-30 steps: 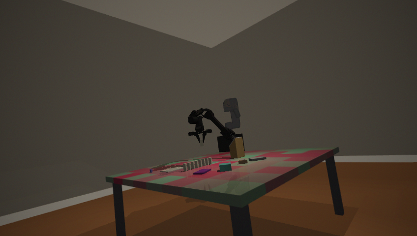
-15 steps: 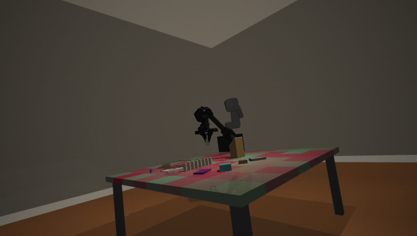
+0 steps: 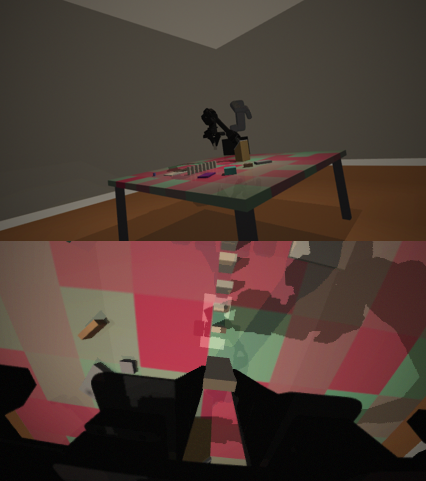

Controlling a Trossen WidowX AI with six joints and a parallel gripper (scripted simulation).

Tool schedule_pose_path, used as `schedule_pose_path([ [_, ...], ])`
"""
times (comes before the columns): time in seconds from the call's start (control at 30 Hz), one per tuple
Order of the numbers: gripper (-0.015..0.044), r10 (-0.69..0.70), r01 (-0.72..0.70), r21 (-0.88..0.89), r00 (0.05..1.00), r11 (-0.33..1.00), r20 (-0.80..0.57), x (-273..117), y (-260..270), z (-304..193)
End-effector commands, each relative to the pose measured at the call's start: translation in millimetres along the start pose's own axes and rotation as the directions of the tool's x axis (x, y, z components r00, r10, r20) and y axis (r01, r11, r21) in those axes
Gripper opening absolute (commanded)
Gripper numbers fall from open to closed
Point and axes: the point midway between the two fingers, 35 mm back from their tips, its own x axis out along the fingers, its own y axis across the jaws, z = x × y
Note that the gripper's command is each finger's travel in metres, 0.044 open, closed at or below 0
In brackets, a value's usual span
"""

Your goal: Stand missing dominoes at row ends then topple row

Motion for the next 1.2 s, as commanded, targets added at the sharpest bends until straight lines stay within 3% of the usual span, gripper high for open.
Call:
schedule_pose_path([
  [0.0,0.0107,-0.004,0.004,-0.008,1.000,1.000,-0.011,26.0,2.6,0.4],
  [0.53,0.0107,-0.014,0.014,-0.007,1.000,1.000,-0.012,119.2,-2.1,-6.2],
  [1.03,0.0107,-0.015,0.015,-0.007,1.000,1.000,-0.012,122.7,-2.6,-7.1],
  [1.17,0.0212,-0.015,0.015,-0.007,1.000,1.000,-0.012,122.7,-2.6,-7.1],
])
